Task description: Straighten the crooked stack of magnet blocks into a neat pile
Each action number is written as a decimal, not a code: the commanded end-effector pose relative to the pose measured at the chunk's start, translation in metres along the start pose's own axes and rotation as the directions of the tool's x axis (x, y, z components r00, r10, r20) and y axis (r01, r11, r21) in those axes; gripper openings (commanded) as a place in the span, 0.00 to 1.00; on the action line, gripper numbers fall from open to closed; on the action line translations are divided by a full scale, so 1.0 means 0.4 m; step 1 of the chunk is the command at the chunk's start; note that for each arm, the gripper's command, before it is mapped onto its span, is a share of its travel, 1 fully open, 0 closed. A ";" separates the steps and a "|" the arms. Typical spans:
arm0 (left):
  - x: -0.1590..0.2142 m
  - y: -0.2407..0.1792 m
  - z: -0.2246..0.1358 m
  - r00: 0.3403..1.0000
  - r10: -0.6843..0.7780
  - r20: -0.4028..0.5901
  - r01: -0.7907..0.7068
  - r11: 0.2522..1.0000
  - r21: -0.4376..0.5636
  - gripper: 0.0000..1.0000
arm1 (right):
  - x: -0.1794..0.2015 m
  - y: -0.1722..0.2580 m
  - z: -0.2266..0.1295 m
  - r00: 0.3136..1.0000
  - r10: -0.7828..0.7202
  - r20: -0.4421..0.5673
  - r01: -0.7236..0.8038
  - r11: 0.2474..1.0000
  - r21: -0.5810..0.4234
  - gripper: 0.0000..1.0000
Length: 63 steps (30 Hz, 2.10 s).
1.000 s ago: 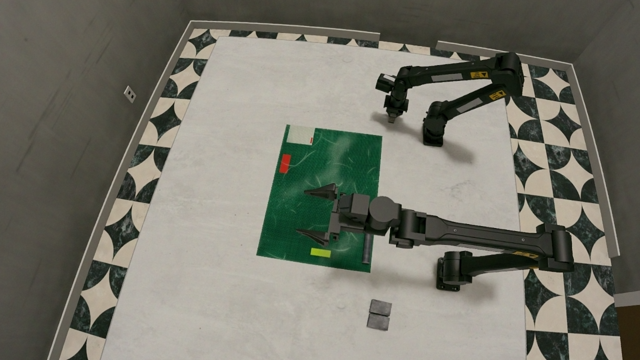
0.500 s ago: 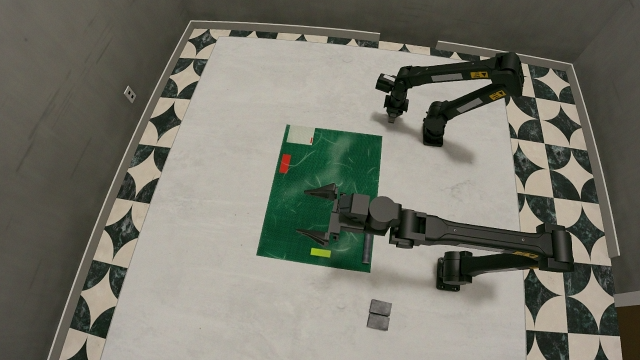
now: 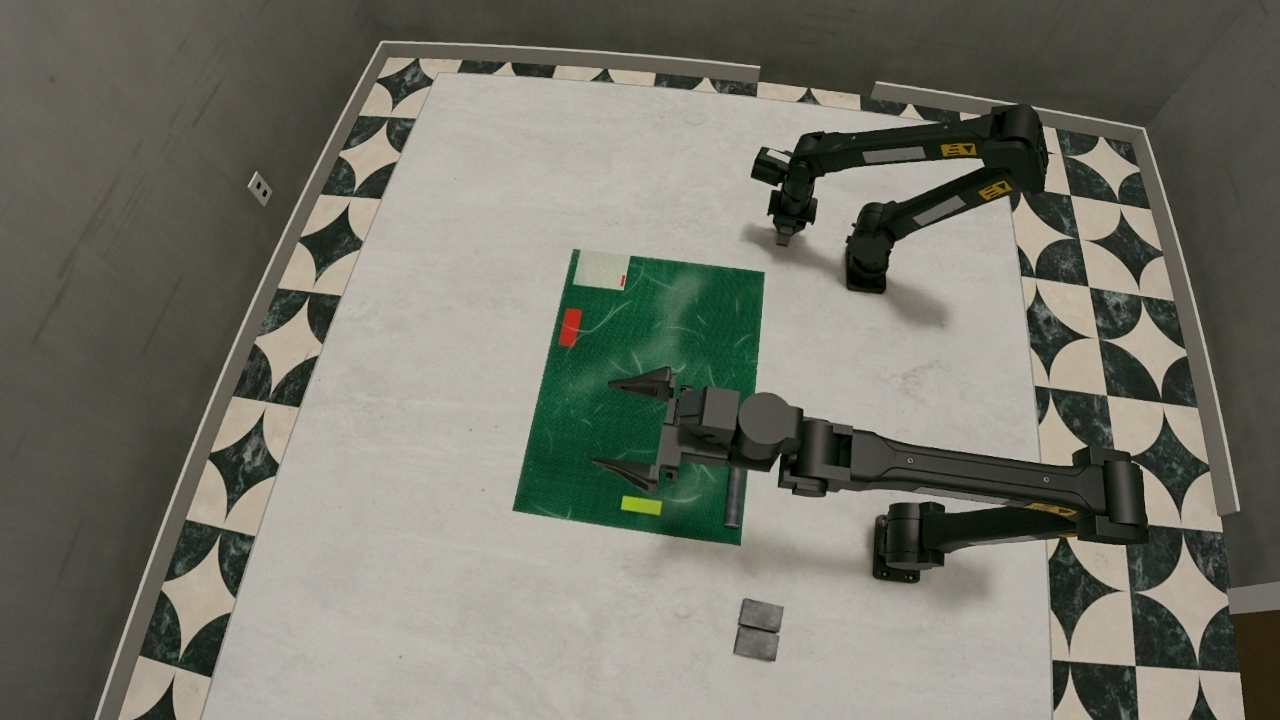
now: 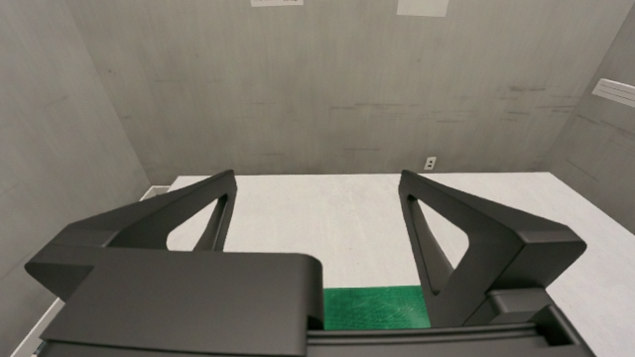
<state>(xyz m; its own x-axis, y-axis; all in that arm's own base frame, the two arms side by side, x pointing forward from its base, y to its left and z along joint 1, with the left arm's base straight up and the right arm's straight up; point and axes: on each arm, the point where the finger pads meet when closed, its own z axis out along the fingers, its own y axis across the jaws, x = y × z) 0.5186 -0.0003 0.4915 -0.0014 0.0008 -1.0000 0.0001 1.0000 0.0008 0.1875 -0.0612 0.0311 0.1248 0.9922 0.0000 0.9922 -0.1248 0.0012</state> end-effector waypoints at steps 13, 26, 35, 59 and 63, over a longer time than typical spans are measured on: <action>-0.065 -0.006 -0.002 0.999 -0.016 0.048 0.016 1.000 0.004 1.00 | -0.001 0.019 -0.016 1.000 -0.002 0.001 0.002 1.000 -0.010 0.60; -0.065 -0.006 -0.002 0.999 -0.016 0.048 0.016 1.000 0.004 1.00 | -0.008 0.040 -0.063 1.000 -0.007 0.007 0.007 0.999 -0.036 0.60; -0.065 -0.006 -0.002 0.999 -0.016 0.048 0.016 1.000 0.004 1.00 | -0.008 0.035 -0.057 1.000 0.004 0.005 -0.004 1.000 -0.024 0.30; -0.065 -0.006 -0.002 0.999 -0.016 0.048 0.016 1.000 0.004 1.00 | -0.008 0.035 -0.057 1.000 0.004 0.005 -0.004 1.000 -0.024 0.29; -0.065 -0.006 -0.002 0.999 -0.016 0.048 0.016 1.000 0.004 1.00 | -0.008 0.035 -0.057 1.000 0.004 0.005 -0.004 1.000 -0.024 0.28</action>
<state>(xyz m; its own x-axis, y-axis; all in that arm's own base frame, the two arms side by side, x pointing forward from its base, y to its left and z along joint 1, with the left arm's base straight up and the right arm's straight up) 0.5186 -0.0003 0.4915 -0.0014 0.0008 -1.0000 0.0001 1.0000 0.0008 0.1874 -0.0612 0.0414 0.1262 0.9920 -0.0001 0.9920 -0.1262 0.0019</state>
